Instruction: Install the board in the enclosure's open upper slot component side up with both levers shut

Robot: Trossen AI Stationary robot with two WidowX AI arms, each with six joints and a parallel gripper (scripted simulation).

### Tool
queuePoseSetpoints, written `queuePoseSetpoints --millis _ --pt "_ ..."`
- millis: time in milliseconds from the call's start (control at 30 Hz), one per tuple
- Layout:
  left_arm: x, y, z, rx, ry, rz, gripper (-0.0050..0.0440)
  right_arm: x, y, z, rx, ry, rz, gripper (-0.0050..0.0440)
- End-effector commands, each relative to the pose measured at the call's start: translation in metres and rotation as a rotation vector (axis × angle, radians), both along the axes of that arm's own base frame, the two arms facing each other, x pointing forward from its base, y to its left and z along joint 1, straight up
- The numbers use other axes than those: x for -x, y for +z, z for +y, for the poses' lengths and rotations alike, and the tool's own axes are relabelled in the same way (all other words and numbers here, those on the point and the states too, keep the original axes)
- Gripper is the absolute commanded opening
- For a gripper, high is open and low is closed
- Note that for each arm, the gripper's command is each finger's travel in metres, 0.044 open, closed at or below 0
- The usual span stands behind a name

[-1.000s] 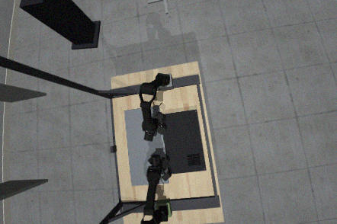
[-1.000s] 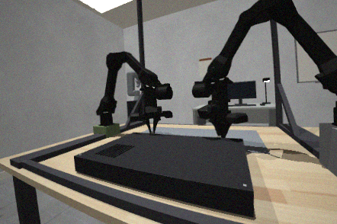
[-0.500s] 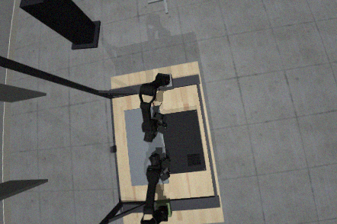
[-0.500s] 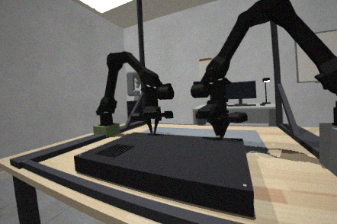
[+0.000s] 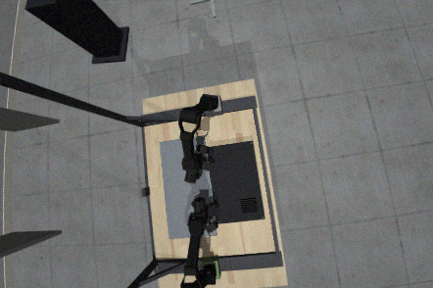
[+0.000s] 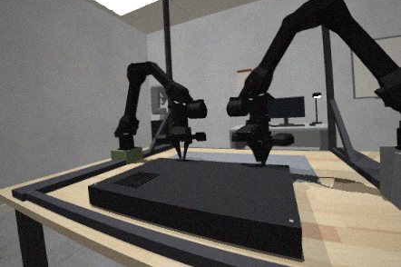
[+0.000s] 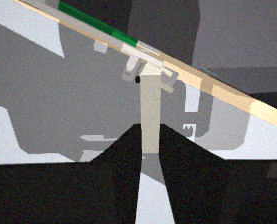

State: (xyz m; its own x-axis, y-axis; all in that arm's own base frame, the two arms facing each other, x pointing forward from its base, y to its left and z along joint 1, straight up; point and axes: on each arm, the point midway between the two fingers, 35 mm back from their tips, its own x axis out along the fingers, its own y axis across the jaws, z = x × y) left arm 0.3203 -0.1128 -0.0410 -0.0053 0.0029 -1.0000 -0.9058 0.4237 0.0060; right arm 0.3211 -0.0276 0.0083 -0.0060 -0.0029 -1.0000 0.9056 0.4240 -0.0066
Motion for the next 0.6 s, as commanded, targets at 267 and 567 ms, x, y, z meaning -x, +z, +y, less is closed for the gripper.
queuePoseSetpoints --millis 267,567 --pt "-0.013 0.006 -0.002 0.003 0.185 -0.021 0.0008 -0.011 0.006 0.001 0.004 -0.185 -0.014 0.0008" --pt "-0.018 0.006 -0.002 0.005 0.352 -0.02 0.0008 -0.017 0.006 0.0 0.003 -0.355 -0.015 0.0008"
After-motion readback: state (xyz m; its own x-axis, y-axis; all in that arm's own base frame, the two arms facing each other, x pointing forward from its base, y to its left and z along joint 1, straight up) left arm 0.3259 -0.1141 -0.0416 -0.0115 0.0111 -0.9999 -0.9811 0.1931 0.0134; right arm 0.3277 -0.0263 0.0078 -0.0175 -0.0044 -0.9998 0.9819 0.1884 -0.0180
